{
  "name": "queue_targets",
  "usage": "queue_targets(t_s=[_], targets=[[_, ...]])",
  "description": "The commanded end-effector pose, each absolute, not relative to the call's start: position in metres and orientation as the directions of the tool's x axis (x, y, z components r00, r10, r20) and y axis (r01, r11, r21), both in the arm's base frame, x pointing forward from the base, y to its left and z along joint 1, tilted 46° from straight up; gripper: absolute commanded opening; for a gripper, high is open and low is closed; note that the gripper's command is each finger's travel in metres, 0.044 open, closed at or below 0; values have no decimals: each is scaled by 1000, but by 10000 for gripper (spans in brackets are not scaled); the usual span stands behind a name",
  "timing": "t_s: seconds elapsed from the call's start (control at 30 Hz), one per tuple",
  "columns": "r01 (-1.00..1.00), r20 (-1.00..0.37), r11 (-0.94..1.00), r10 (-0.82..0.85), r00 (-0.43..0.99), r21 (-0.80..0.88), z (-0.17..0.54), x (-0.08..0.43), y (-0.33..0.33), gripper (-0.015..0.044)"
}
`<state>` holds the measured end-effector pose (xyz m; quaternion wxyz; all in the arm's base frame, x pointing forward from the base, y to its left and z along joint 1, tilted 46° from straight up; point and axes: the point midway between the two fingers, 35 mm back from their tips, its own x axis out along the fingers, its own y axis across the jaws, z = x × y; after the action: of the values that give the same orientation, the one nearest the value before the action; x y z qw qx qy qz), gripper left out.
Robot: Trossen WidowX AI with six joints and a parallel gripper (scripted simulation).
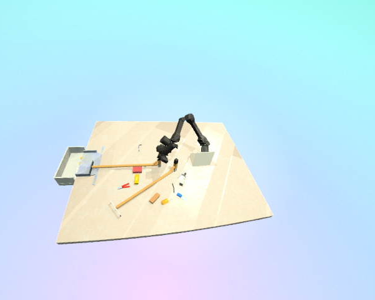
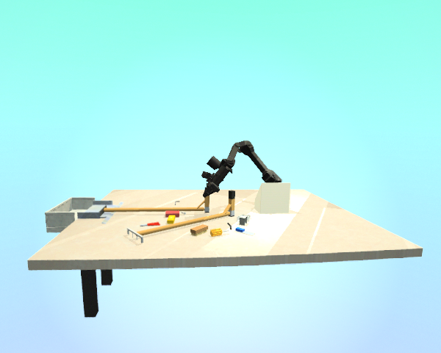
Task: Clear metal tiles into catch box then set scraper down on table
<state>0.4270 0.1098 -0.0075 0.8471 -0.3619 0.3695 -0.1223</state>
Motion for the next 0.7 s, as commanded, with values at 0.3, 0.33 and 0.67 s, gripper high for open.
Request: queue_targets(t_s=[0.3, 0.33, 0.67], targets=[[-67, -538, 710, -465, 703, -701, -9, 405, 111, 0], [-67, -538, 710, -465, 703, -701, -9, 404, 111, 0], [-67, -537, 709, -464, 704, -702, -9, 390, 108, 0]])
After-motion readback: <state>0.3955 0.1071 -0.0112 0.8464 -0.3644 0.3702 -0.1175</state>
